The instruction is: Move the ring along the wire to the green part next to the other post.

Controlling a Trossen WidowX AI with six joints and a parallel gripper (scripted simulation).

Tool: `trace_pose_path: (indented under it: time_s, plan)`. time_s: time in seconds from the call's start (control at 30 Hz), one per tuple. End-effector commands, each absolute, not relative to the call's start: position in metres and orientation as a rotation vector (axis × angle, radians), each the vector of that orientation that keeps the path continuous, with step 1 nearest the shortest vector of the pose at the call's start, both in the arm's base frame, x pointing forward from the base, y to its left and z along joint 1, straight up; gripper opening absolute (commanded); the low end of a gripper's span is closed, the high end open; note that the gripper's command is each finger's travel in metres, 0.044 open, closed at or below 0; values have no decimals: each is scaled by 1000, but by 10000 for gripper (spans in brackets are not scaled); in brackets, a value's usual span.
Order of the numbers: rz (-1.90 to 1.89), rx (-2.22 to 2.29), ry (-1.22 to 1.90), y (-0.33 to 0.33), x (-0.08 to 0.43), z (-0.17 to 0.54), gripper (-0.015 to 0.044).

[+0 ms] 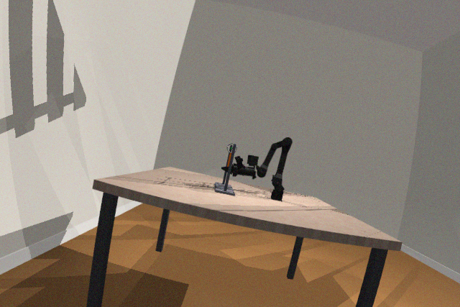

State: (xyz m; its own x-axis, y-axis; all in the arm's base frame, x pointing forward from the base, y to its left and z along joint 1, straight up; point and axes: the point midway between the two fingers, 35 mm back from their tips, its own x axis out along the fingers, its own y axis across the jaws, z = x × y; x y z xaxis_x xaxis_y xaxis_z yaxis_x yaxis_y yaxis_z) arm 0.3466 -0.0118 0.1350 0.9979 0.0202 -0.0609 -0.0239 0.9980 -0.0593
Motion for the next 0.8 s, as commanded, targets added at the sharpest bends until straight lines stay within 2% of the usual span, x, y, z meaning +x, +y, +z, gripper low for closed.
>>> trace_pose_path:
  time_s: [0.0, 0.77]
  plan:
    - [22, -79, 59, -9, 346, 135, -150]
    - [100, 1, 63, 25, 344, 132, -150]
